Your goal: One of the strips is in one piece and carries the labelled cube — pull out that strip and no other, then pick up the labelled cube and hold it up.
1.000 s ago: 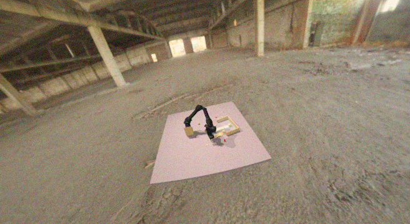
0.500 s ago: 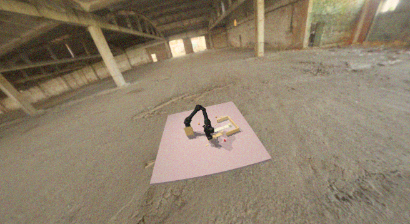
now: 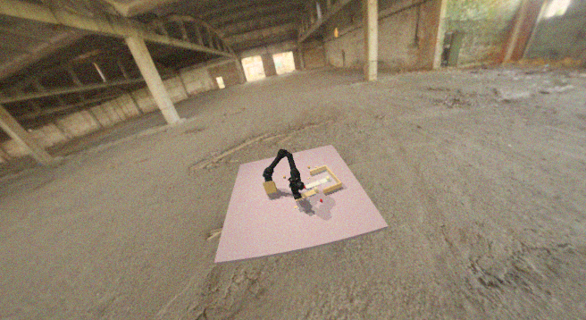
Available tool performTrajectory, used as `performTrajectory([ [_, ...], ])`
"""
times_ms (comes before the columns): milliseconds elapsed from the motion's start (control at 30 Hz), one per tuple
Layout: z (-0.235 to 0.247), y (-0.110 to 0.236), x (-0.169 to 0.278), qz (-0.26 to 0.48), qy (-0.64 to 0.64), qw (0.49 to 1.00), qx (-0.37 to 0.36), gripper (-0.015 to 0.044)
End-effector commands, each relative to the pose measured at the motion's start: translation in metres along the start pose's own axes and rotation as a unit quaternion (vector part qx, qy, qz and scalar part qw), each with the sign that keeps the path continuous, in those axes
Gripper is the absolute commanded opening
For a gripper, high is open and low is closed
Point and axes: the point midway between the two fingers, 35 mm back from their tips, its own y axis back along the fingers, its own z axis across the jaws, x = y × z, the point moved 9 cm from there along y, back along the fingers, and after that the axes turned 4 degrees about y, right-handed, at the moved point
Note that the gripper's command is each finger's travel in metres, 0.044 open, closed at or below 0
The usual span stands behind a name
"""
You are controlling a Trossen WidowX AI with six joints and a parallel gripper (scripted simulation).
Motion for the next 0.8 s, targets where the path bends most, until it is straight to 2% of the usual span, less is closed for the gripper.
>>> performTrajectory([
  [0,-0.002,0.023,-0.004,-0.005,0.007,1.000,0.010,0.0000],
  [67,-0.002,0.023,-0.004,-0.005,0.007,1.000,0.010,0.0000],
  [633,0.001,0.027,-0.074,-0.006,0.002,1.000,0.009,0.0440],
  [767,0.002,0.029,-0.089,-0.007,0.002,1.000,0.009,0.0440],
])
